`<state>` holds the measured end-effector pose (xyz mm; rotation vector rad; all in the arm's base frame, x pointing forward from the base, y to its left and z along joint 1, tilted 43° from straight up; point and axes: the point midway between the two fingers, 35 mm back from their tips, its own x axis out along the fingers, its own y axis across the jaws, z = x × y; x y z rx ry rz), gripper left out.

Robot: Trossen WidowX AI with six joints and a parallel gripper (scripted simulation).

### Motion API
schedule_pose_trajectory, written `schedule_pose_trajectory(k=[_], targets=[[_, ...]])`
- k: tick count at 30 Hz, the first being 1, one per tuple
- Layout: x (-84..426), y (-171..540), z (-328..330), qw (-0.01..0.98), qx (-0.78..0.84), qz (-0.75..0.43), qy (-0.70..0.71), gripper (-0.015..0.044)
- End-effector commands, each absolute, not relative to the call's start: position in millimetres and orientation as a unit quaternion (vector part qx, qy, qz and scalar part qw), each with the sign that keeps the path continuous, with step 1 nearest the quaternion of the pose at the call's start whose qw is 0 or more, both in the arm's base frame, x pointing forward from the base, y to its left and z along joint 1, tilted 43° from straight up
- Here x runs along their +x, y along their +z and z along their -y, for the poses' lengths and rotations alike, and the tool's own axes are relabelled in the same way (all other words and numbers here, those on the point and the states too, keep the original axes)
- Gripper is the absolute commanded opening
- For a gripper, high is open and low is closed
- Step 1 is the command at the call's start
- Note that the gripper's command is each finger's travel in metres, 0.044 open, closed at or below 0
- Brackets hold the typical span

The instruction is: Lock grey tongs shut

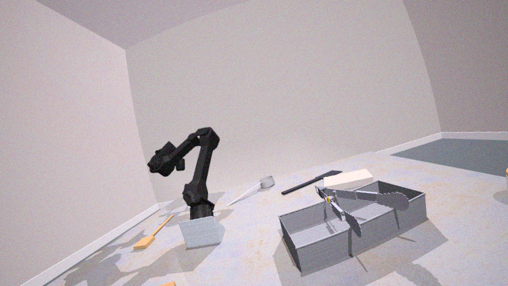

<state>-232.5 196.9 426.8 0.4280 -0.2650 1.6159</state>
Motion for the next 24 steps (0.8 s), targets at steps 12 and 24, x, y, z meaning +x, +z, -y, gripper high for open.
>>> schedule_pose_trajectory(k=[12, 24], targets=[[-213.5, 437.5, -232.0, 0.696, 0.167, 0.165, 0.679, 0.044], [-145.7, 458.2, -303.7, 0.76, 0.098, 0.25, 0.591, 0.044]])
